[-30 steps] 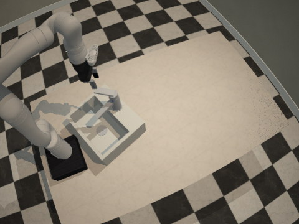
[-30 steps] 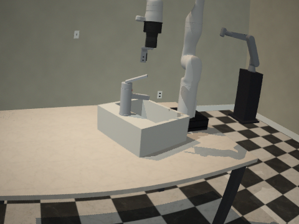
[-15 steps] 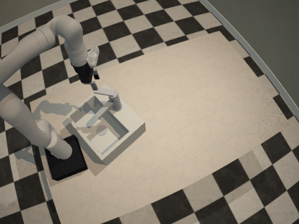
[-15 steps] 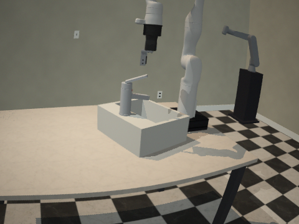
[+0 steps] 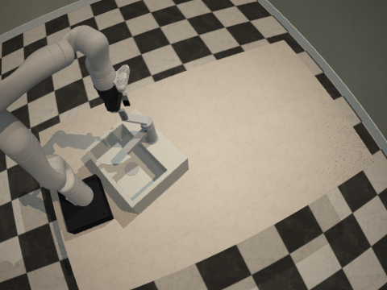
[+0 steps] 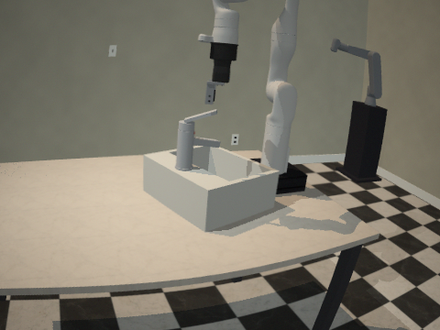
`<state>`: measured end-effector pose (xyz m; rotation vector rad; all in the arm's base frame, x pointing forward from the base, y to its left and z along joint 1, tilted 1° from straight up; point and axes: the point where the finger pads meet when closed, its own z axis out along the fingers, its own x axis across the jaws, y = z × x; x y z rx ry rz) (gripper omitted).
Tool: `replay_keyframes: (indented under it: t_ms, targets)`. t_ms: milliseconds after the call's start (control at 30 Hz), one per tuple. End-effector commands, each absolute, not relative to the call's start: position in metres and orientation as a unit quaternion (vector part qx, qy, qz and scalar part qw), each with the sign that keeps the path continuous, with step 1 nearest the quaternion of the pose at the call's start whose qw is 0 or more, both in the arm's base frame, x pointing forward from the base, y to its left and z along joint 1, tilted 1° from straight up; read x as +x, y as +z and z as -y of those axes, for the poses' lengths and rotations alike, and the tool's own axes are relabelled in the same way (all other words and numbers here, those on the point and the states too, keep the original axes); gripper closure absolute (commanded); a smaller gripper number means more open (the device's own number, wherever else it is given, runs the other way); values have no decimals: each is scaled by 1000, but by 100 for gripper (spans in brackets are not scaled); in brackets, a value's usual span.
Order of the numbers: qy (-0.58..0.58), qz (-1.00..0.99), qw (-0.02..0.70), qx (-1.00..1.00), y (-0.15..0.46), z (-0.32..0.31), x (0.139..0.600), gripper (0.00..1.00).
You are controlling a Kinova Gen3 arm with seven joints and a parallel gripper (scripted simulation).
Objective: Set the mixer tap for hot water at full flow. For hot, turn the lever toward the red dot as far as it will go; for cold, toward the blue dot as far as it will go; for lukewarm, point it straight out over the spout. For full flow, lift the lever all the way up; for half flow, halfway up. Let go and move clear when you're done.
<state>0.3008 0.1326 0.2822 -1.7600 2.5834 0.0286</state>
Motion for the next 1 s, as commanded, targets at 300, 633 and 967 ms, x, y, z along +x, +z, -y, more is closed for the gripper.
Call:
replay_keyframes:
  t_ms: [300, 633, 967]
  targets:
    - [10, -826, 6, -563, 270, -133, 300, 0]
    - [10, -826, 6, -563, 266, -133, 300, 0]
    - [10, -826, 6, -563, 265, -133, 300, 0]
